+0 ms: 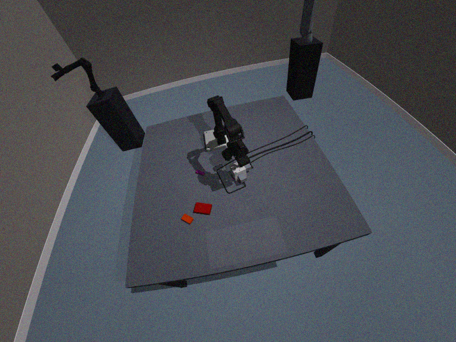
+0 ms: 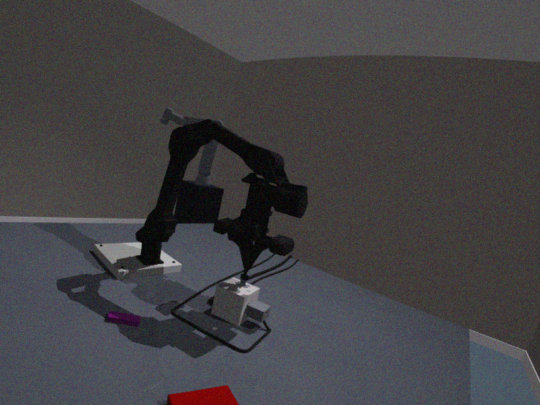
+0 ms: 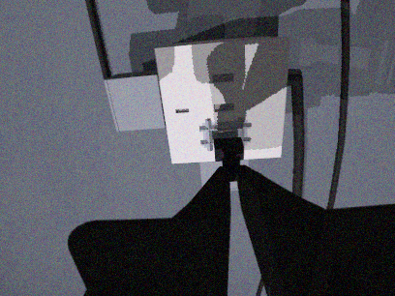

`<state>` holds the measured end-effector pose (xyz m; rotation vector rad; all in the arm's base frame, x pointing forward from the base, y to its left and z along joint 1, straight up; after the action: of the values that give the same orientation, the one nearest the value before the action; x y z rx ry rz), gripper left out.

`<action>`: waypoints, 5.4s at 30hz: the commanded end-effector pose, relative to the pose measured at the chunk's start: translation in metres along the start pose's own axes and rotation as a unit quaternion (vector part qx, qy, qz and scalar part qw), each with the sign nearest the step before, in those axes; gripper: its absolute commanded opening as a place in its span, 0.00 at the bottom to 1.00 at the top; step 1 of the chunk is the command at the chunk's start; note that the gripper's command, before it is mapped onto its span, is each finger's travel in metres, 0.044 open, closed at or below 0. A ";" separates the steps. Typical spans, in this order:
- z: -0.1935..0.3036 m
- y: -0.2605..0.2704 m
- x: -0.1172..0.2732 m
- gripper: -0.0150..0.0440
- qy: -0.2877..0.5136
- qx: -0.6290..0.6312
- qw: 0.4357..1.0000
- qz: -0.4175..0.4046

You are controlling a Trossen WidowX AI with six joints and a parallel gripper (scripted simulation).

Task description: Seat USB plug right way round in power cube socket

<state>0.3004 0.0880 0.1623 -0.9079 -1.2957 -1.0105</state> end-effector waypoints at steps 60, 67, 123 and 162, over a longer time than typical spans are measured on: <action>0.000 0.000 -0.008 0.25 0.003 -0.002 1.000 -0.001; 0.000 0.000 -0.008 0.25 0.003 -0.002 1.000 -0.001; -0.001 0.000 -0.015 0.25 0.003 -0.002 1.000 -0.001; -0.001 0.000 -0.014 0.34 0.001 0.000 1.000 -0.002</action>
<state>0.3007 0.0883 0.1481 -0.9042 -1.2967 -1.0147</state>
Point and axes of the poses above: the point midway between the two fingers, 35 mm back from their tips, its own x axis back along the fingers, its own y axis across the jaws, z = x × y, the point moved 3 cm from there along x, back along the fingers, and after that the axes turned 3 degrees about x, right-handed, at the moved point
